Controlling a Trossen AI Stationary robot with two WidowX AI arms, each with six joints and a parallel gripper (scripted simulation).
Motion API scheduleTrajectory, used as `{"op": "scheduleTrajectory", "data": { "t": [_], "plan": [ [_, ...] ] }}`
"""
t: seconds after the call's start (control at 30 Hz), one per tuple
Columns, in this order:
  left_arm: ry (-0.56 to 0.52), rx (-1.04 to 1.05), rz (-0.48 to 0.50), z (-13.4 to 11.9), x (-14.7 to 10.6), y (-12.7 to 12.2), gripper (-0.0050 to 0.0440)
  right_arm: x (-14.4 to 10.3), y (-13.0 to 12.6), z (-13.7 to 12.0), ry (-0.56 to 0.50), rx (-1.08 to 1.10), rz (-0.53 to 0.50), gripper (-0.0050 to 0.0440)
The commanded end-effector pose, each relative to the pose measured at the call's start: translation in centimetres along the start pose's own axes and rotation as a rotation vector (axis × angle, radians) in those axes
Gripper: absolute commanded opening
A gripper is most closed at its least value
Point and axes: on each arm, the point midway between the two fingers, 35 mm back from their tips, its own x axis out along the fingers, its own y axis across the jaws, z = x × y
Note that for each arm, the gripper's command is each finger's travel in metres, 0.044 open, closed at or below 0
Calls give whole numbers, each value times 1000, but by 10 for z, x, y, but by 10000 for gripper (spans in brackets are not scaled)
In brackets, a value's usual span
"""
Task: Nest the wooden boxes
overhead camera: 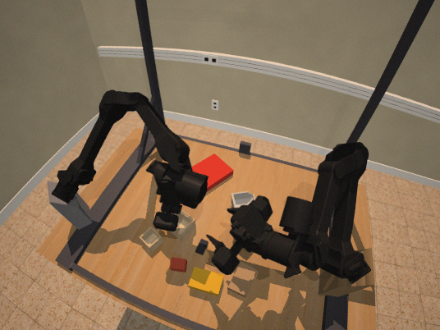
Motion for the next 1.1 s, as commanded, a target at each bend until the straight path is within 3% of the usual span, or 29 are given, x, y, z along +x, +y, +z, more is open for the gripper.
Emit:
{"op": "scheduleTrajectory", "data": {
  "t": [0.0,0.33,1.07],
  "plan": [
    [-3,-22,3,1,1,2,400,-5,3,3,-18,-4,-11,-50],
    [-94,-216,31,17,14,20,400,-1,-11,-6,-11,51,-34,-50],
    [-138,-610,142,16,42,52,400,8,-30,-22,-9,142,-55,-50]
  ]
}}
